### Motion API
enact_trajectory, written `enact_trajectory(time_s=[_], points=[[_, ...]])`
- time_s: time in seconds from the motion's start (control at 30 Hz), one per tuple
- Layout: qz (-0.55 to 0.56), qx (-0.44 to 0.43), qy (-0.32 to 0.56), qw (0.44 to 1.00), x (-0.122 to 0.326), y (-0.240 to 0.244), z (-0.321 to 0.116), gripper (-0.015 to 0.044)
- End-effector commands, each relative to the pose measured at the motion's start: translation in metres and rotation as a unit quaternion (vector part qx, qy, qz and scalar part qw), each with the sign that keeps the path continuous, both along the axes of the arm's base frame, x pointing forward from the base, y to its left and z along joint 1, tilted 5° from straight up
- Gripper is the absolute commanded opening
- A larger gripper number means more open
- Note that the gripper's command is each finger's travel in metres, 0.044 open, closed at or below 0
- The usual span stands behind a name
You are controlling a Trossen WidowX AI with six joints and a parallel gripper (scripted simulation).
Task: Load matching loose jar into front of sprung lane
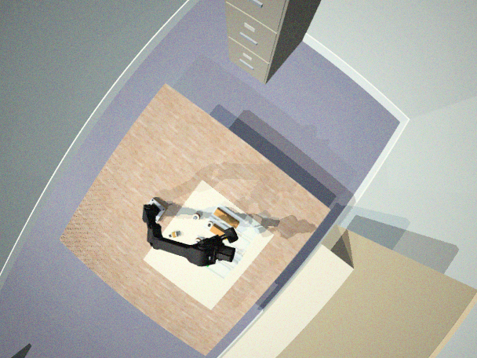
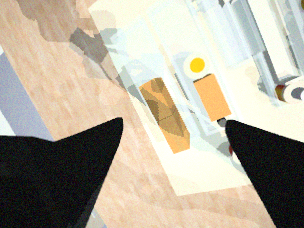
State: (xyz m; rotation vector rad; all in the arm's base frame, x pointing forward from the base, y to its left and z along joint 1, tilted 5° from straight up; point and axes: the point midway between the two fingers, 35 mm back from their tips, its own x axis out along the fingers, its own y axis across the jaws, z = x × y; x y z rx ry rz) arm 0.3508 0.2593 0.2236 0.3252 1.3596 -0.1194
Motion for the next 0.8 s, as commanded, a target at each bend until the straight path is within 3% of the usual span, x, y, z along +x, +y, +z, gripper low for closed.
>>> enact_trajectory(time_s=[0.0,0.77], points=[[0.001,-0.001,0.001,1.000,-0.001,0.000,-0.001,0.0426],[0.202,-0.104,0.077,0.971,-0.136,-0.078,-0.111,0.0440]])
